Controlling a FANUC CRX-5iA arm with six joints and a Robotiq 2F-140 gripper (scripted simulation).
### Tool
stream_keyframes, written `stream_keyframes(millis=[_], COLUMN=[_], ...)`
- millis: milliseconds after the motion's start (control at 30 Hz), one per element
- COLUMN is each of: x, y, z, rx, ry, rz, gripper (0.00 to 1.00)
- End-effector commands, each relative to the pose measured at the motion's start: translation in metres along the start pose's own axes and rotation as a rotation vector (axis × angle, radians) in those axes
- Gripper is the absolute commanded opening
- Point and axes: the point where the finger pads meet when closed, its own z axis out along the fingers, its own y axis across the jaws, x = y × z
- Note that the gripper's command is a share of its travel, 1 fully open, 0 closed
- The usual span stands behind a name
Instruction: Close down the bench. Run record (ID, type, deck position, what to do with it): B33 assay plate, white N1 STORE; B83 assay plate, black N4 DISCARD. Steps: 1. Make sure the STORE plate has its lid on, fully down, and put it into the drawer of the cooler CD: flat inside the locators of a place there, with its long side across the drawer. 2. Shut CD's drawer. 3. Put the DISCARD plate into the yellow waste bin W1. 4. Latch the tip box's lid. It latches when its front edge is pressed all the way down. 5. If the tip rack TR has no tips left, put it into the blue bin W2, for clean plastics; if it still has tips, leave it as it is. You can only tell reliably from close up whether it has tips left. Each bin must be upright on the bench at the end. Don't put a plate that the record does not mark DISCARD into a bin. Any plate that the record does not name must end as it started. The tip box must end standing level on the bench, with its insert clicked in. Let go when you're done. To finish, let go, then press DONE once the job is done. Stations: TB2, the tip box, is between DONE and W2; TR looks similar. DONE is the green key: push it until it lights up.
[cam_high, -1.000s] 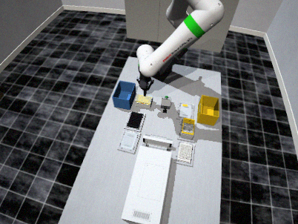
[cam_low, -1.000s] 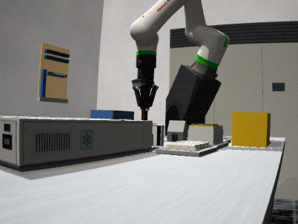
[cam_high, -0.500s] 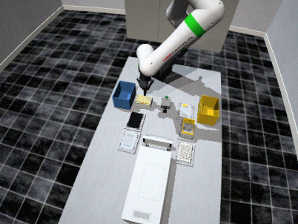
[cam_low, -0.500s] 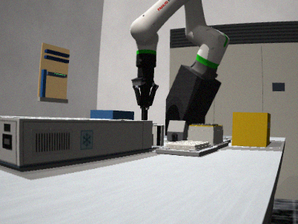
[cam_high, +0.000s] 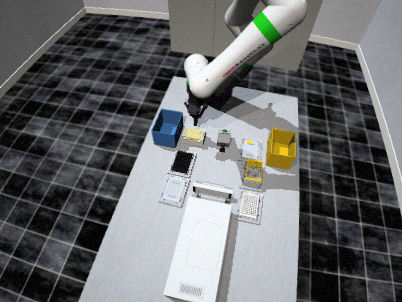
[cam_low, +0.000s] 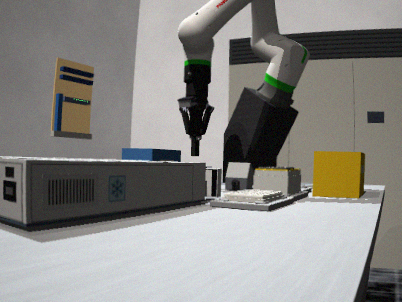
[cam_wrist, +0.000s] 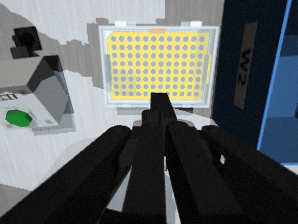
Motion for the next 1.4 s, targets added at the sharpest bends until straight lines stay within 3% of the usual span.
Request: stream_keyframes(millis=[0,800,1233,1267,1367], x=[0.001,0.0,0.0,0.004,0.014], y=[0.001,0.001,0.0,-0.001,-0.007], z=[-0.006,-0.05,-0.05,-0.049,-0.048], rx=[-0.001,-0.001,-0.001,-0.001,-0.001], ry=[0.001,0.001,0.001,0.001,0.001], rz=[0.0,-0.001,-0.001,-0.034,-0.037], gripper=[0.1,0.1,0.1,0.88,0.88])
